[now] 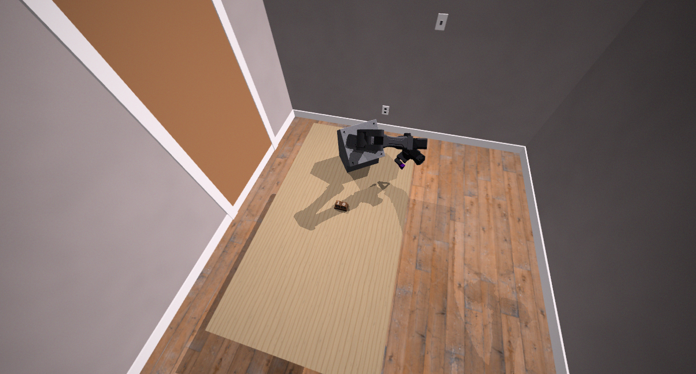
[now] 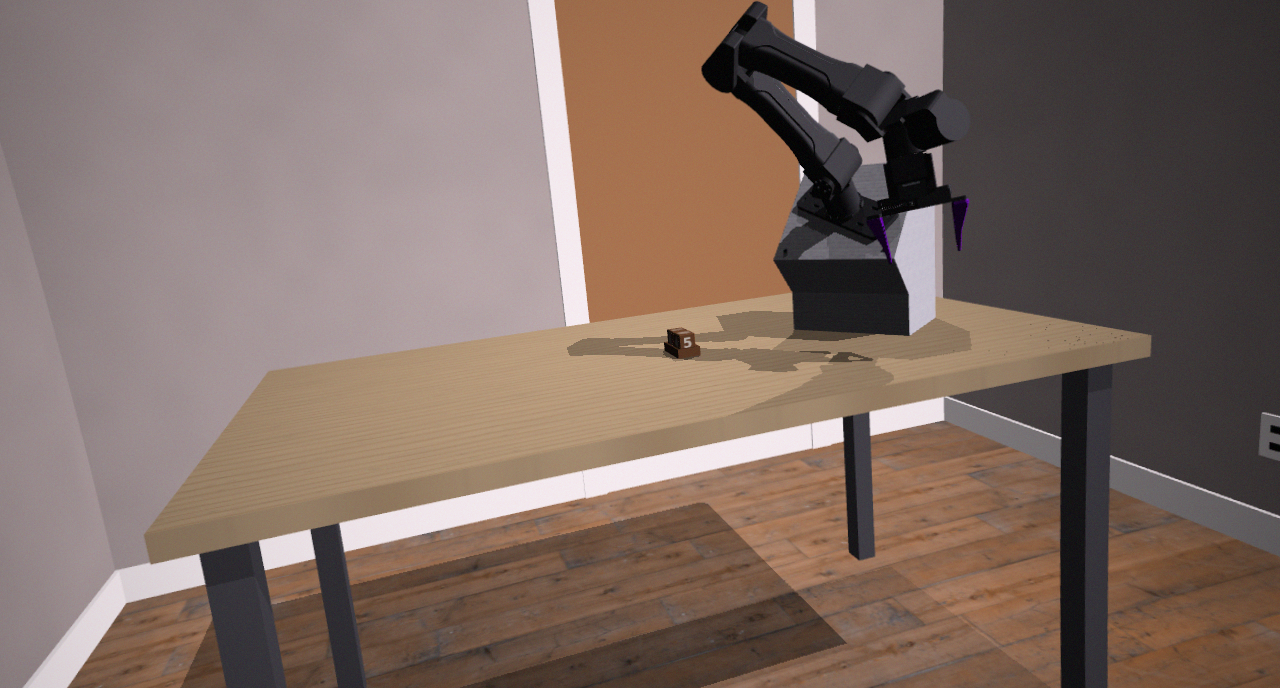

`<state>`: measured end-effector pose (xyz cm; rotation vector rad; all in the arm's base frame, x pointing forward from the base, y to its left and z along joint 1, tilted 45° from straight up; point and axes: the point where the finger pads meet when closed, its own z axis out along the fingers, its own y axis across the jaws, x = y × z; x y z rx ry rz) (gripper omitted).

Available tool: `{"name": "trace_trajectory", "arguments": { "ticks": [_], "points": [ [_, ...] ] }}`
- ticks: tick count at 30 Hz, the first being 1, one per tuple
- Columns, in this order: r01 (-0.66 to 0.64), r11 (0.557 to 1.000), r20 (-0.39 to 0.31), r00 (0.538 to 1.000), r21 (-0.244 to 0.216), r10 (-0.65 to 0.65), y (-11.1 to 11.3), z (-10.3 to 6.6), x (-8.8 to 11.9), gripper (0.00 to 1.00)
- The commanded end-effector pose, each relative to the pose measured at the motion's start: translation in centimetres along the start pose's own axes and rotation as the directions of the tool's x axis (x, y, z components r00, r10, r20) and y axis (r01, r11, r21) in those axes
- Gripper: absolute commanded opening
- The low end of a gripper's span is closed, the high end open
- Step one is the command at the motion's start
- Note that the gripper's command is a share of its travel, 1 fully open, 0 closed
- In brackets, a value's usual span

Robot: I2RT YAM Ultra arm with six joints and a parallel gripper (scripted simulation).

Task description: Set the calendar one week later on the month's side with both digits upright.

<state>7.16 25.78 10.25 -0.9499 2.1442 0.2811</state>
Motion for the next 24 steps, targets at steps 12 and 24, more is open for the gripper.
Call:
{"name": "trace_trajectory", "arguments": {
  "ticks": [12,24],
  "points": [
    [-0.003,1.000,0.004,1.000,-0.005,0.003,0.11,-0.11,-0.16,1.00],
    [0.002,1.000,0.001,1.000,-0.004,-0.002,-0.02,-0.02,-0.36,1.00]
  ]
}}
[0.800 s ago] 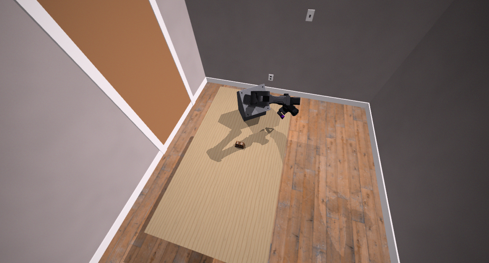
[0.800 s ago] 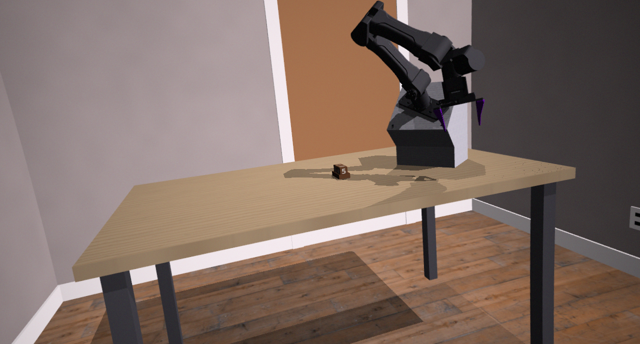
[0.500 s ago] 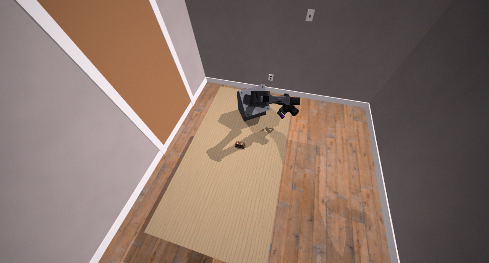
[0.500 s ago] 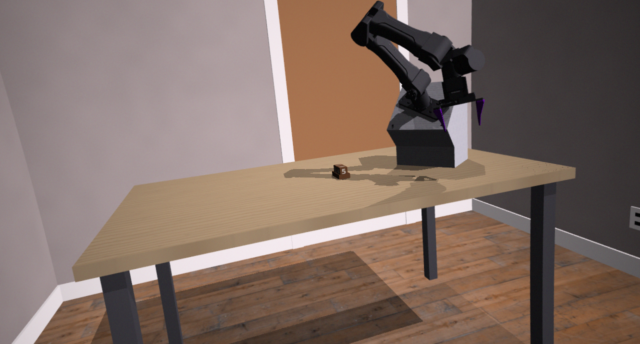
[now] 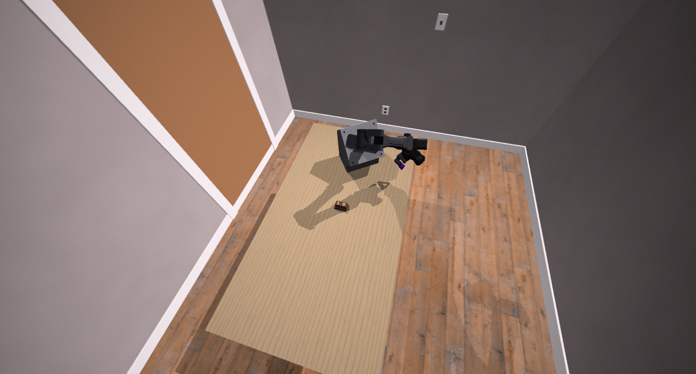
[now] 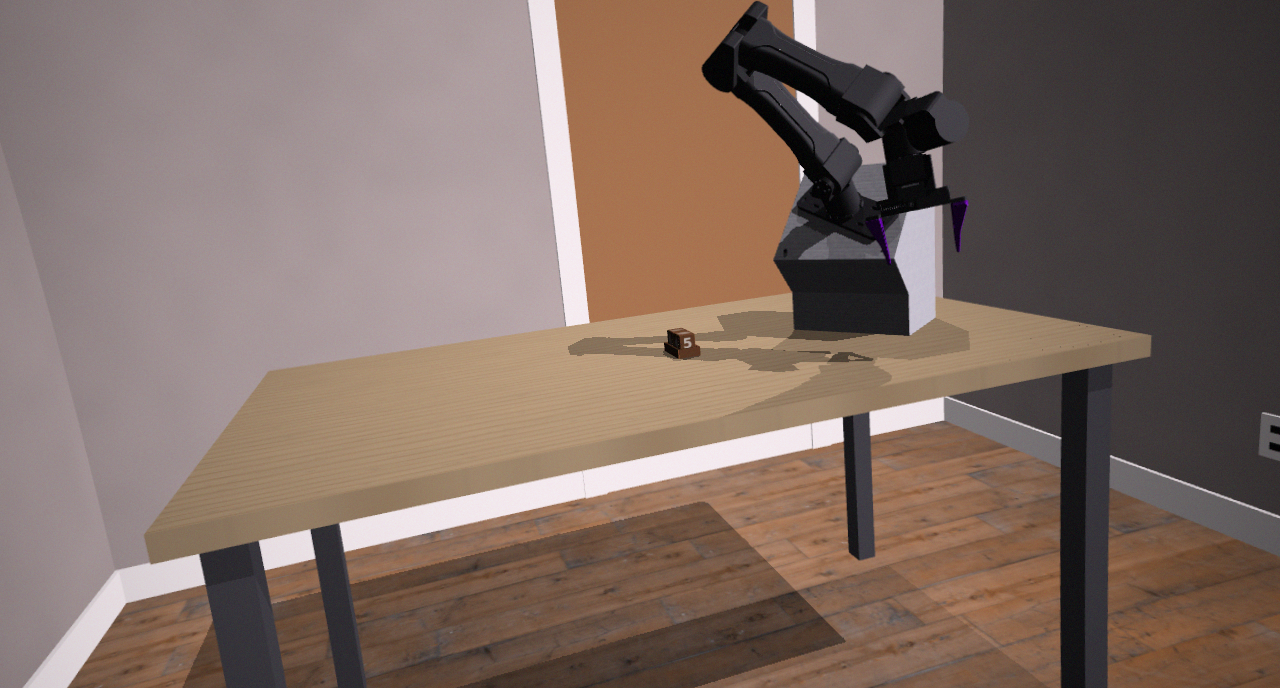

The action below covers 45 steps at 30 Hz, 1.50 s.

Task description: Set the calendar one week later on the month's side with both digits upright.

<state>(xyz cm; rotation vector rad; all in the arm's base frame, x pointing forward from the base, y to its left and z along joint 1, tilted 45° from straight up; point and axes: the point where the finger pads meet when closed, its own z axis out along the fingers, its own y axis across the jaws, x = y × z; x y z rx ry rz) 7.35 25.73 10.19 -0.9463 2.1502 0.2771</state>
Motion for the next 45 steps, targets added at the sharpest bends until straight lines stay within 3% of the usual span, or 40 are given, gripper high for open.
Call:
{"name": "trace_trajectory", "arguments": {
  "ticks": [1,10,19,25,27,32,35,38,42,44,45],
  "points": [
    [0.008,1.000,0.002,1.000,-0.005,-0.008,0.0,-0.1,-0.4,1.00],
    [0.057,0.998,-0.053,0.997,0.022,-0.055,-1.6,1.1,-0.6,1.00],
    [0.171,0.984,-0.200,0.967,0.039,-0.160,-6.5,3.7,-1.0,1.00],
    [0.247,0.969,-0.301,0.924,-0.005,-0.237,-11.6,5.2,-0.9,1.00],
    [0.247,0.969,-0.301,0.924,-0.005,-0.237,-11.6,5.2,-0.9,1.00],
    [0.293,0.954,-0.342,0.891,-0.069,-0.298,-16.6,5.8,-0.5,1.00],
    [0.315,0.943,-0.341,0.879,-0.106,-0.332,-19.7,5.8,-0.2,1.00],
    [0.324,0.939,-0.336,0.876,-0.118,-0.345,-21.0,5.7,0.0,1.00],
    [0.361,0.921,-0.301,0.871,-0.145,-0.389,-25.3,4.9,0.9,1.00],
    [0.361,0.921,-0.301,0.871,-0.145,-0.389,-25.3,4.9,0.9,1.00],
    [0.372,0.917,-0.289,0.870,-0.147,-0.399,-26.4,4.6,1.1,1.00]
  ]
}}
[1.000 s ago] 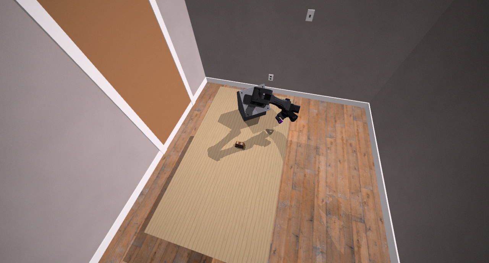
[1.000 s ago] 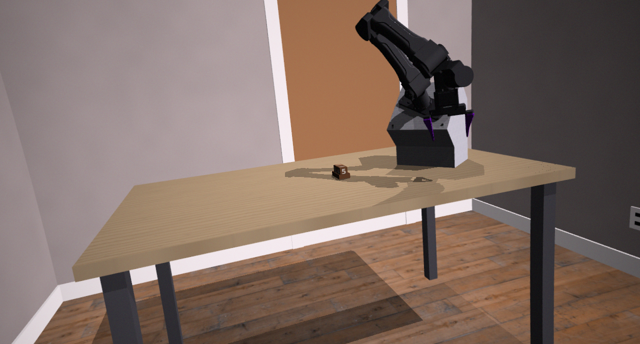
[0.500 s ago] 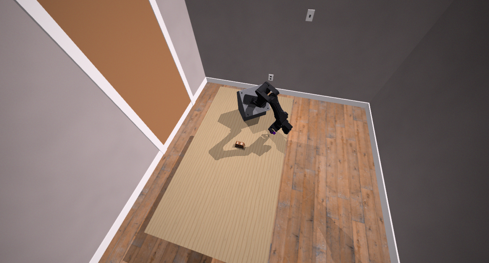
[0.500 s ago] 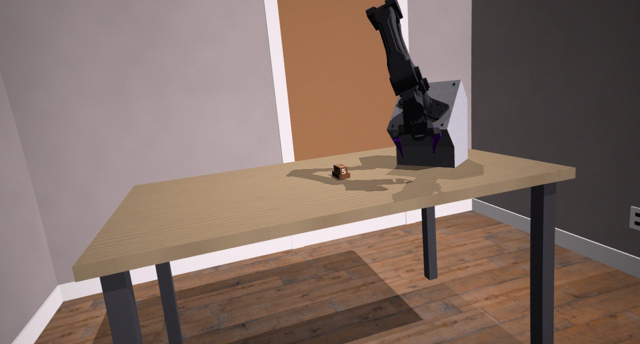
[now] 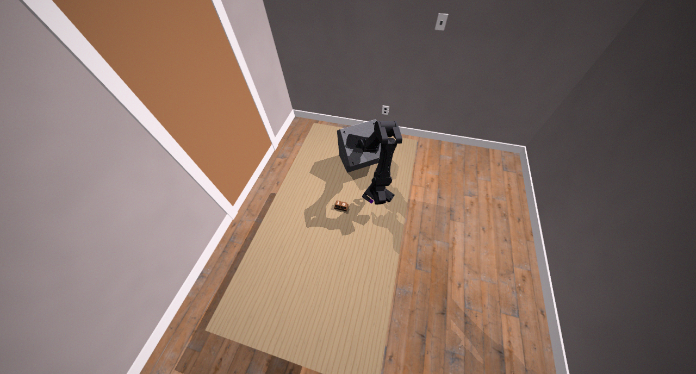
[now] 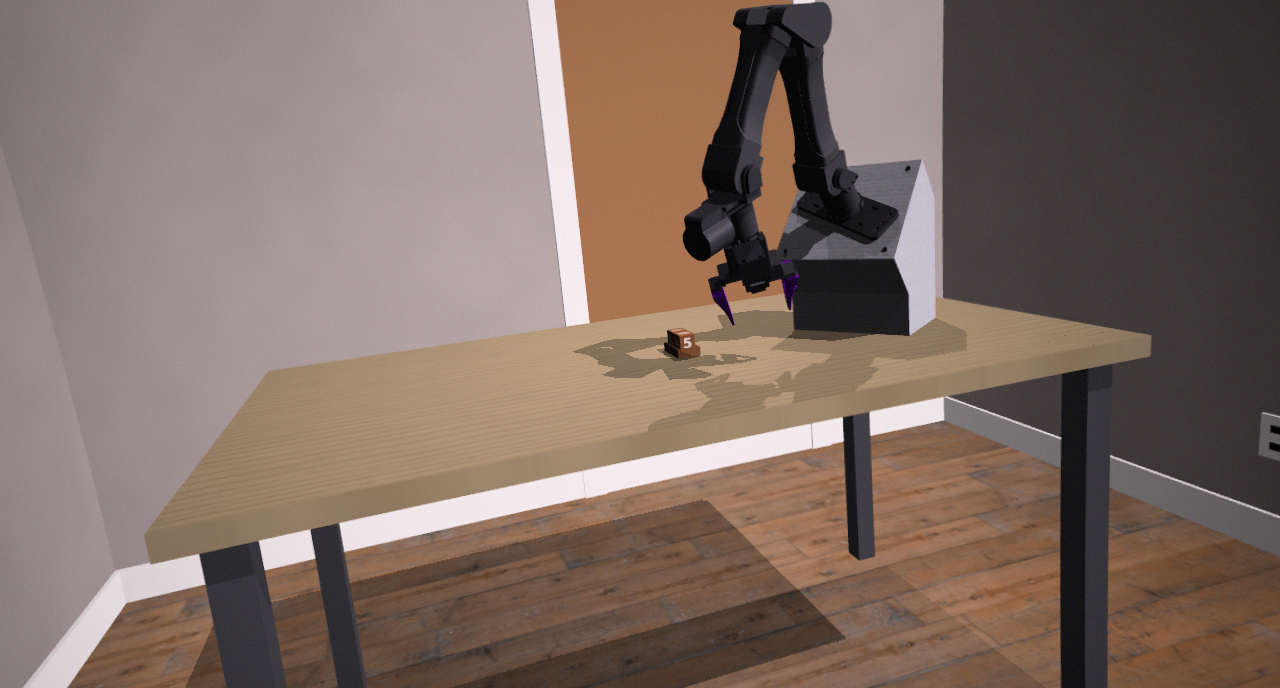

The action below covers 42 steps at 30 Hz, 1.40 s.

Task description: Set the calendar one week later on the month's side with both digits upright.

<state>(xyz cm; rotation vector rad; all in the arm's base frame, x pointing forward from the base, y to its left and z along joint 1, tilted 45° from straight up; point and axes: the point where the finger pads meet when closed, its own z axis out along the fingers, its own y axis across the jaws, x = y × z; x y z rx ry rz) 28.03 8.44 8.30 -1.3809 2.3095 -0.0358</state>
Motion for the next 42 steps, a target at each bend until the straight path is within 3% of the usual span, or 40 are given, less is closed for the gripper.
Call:
{"name": "trace_trajectory", "arguments": {
  "ticks": [1,6,12,24,30,42],
  "points": [
    [0.144,0.989,0.079,0.987,-0.036,-0.141,-0.9,-0.6,0.2,1.00],
    [0.196,0.980,0.138,0.971,0.014,-0.196,-5.0,-1.8,3.6,1.00],
    [0.245,0.963,0.181,0.948,0.112,-0.262,-8.5,-3.8,7.6,1.00],
    [0.288,0.926,0.185,0.924,0.243,-0.335,-11.3,-6.3,12.0,1.00],
    [0.295,0.917,0.181,0.920,0.268,-0.349,-11.7,-6.8,12.8,1.00],
    [0.296,0.916,0.180,0.919,0.270,-0.350,-11.7,-6.8,12.9,1.00]
  ]
}}
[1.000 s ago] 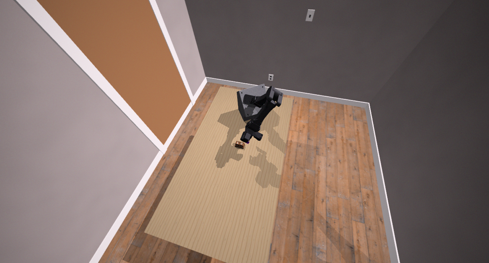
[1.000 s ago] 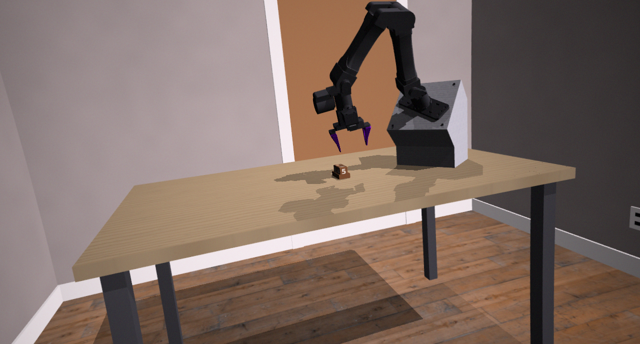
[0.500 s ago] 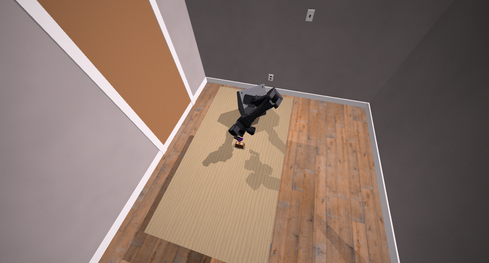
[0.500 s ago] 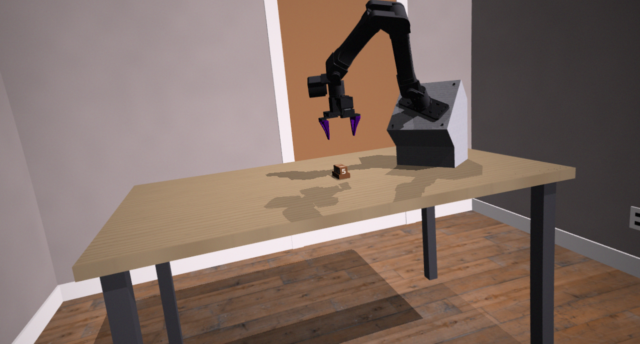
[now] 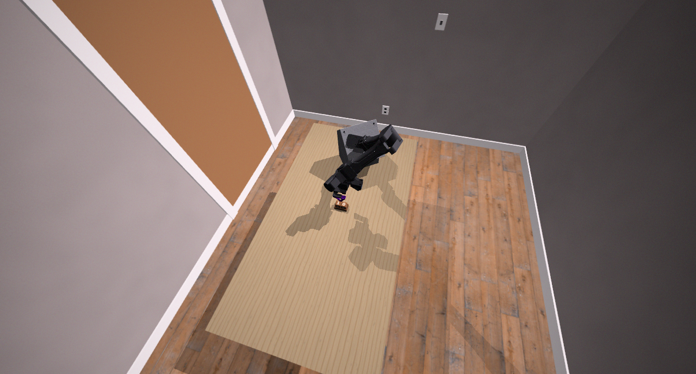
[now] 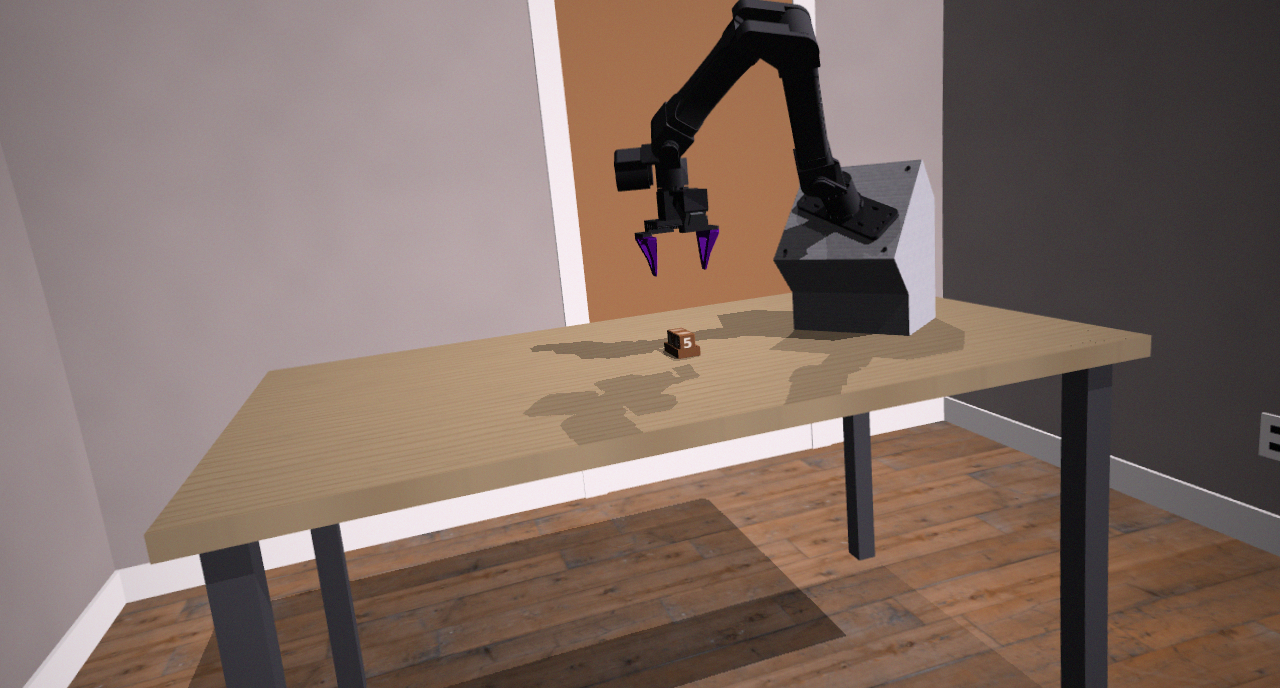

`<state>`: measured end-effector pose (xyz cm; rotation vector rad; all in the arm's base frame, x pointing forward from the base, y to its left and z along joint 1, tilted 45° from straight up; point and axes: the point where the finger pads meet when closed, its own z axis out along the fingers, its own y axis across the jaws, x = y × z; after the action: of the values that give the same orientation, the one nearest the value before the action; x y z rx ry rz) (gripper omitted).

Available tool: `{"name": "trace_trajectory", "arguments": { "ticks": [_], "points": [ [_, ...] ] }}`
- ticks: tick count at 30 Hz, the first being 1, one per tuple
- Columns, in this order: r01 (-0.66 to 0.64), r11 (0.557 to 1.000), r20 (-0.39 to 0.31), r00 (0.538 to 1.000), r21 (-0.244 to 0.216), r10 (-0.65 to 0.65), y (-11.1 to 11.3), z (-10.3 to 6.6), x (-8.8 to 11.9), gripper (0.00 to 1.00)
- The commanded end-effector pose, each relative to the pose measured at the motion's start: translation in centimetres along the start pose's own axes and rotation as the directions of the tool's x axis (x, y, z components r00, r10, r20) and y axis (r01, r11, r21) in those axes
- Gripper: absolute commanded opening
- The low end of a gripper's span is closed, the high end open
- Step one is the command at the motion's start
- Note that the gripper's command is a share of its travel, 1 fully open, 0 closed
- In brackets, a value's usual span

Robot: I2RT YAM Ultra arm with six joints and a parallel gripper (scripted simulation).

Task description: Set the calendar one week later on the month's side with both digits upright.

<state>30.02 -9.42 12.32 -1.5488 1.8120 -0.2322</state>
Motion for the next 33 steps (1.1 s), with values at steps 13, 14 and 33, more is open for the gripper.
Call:
{"name": "trace_trajectory", "arguments": {
  "ticks": [13,14,33],
  "points": [
    [-0.001,1.000,0.005,1.000,0.012,0.001,-0.4,5.0,0.1,1.00],
    [-0.001,1.000,0.005,1.000,0.012,0.001,-0.4,5.0,0.1,1.00],
    [-0.001,1.000,0.005,1.000,0.012,0.001,-0.4,5.0,0.1,0.47]
  ]
}}
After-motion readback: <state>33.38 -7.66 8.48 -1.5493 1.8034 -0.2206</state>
